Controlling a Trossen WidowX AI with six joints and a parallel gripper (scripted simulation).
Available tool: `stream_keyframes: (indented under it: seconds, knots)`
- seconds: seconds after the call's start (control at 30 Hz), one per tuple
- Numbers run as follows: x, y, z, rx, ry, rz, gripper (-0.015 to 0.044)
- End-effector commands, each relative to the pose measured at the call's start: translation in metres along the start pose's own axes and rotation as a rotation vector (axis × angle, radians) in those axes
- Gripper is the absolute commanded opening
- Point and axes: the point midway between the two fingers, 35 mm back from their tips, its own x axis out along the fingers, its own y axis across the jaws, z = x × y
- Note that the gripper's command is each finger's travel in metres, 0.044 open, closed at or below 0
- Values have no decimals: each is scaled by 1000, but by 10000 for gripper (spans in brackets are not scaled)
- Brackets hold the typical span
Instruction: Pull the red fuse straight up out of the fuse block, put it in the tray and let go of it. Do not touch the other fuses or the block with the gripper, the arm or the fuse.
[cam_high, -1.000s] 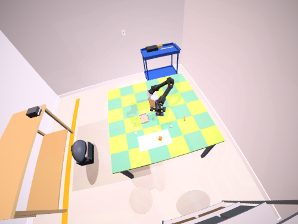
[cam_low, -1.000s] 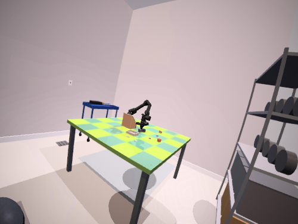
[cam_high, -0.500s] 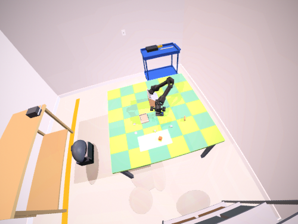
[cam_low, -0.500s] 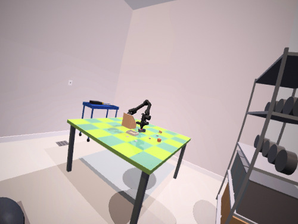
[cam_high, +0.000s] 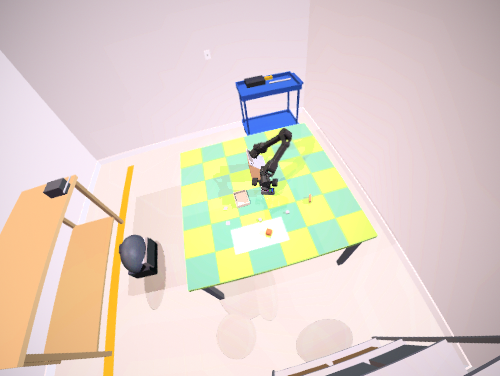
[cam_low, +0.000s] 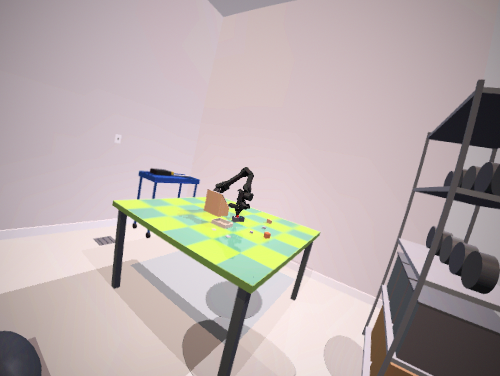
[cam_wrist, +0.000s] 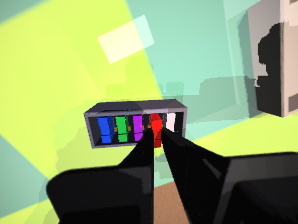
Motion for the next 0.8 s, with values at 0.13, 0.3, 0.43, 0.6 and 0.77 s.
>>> stream_keyframes:
  seconds: [0.13, 0.3, 0.43, 0.6, 0.77]
  knots:
    - [-5, 0, 0, -5, -2, -3, 0]
    - [-8, 0, 0, -5, -2, -3, 0]
    - [-10, 0, 0, -5, -2, -2, 0]
    - [-12, 0, 0, -4, -2, -2, 0]
    - [-14, 0, 0, -4, -2, -2, 0]
